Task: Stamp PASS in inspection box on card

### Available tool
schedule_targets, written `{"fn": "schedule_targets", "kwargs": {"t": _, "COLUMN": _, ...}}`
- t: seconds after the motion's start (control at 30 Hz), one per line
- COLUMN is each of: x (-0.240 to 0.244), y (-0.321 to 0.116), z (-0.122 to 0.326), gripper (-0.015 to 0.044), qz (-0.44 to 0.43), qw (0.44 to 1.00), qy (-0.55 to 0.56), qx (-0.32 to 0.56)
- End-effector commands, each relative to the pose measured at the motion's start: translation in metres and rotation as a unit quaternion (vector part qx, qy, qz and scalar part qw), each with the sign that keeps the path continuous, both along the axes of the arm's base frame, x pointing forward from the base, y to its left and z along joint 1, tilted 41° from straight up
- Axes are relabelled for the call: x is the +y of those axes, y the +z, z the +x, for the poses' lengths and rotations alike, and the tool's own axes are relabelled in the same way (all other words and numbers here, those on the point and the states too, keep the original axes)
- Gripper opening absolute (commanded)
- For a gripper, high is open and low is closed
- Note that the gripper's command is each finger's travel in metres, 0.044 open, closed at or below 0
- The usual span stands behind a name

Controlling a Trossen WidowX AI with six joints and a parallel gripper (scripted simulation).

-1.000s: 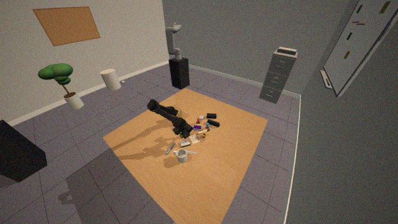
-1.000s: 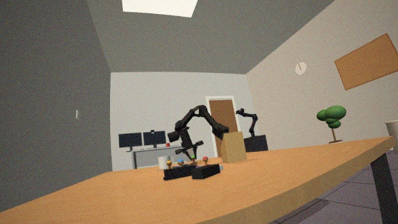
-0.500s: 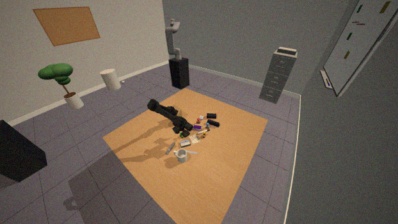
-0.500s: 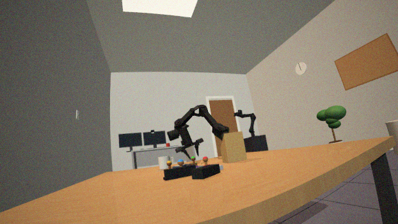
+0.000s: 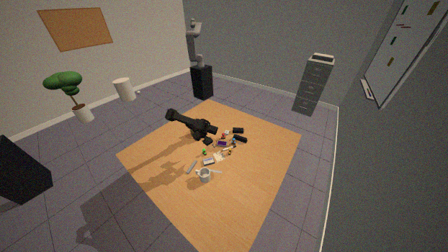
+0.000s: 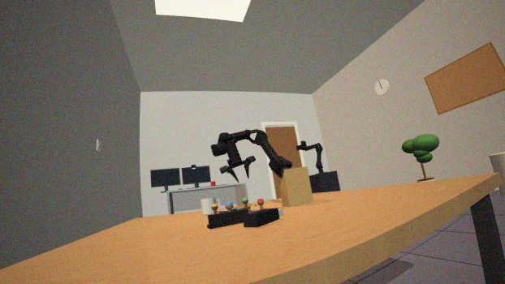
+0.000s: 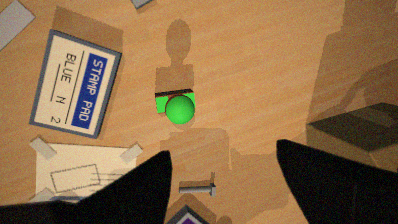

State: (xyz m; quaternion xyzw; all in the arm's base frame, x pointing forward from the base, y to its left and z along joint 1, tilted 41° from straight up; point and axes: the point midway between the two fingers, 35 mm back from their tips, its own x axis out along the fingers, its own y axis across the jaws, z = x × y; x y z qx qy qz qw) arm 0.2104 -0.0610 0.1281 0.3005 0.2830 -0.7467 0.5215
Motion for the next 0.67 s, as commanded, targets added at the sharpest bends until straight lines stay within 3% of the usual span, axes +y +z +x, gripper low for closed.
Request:
{"fn": "schedule_targets", "kwargs": {"t": 0.0, "x": 0.0016, "y": 0.0017, "z": 0.0010, "gripper": 0.0257, "qz": 0.001, "qw": 1.000, "qy": -0.001, "qx": -0.003}}
{"fn": "schedule_targets", "kwargs": {"t": 0.63, "x": 0.0009, "y": 0.0010, "z": 0.0006, "gripper": 0.0257, "qz": 0.000, "qw": 1.000, "qy": 0.001, "qx": -0.001}}
